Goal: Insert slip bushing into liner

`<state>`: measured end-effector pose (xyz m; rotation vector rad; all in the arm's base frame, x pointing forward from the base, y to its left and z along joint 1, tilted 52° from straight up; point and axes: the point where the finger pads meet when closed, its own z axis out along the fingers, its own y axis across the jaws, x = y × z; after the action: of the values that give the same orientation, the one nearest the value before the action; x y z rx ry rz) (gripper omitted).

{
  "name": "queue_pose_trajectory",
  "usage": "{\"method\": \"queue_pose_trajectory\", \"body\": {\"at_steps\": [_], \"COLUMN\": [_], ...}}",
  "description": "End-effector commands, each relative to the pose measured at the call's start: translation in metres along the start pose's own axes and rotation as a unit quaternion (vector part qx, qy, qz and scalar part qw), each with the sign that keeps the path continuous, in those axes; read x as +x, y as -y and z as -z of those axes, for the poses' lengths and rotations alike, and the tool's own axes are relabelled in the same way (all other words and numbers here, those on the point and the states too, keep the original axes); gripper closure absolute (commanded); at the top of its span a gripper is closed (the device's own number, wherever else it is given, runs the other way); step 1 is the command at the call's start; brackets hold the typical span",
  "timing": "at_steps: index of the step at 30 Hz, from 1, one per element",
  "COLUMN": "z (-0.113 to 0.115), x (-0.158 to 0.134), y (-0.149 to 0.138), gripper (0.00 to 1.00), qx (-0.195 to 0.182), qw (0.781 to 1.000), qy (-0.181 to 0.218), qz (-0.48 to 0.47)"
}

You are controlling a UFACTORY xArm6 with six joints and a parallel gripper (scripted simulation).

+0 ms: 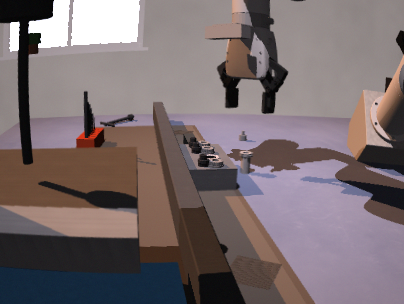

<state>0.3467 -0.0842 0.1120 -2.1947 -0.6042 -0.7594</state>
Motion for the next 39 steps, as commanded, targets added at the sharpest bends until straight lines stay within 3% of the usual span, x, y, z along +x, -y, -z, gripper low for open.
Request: {"method": "queue_pose_trajectory", "body": {"at_steps": [1,6,7,9,39], "z": [-0.0229,-0.0252,-0.0252,-0.0252,-0.0252], "x": [-0.0016,-0.0025,-0.0025,-0.0025,-0.0025], "y": [-0.0034,-0.0029,-0.0029,-0.0029,-0.0029], "gripper": [0.00,0.00,0.50,0.50,0.50], "qx": [-0.013,-0.022,-0.024,-0.027,-0.027], "qw": [0.993,0.971,0.965,0.958,0.958], "qy": [0.005,0.008,0.009,0.011,0.011], "qz": [-0.115,-0.239,-0.259,-0.284,-0.284]}}
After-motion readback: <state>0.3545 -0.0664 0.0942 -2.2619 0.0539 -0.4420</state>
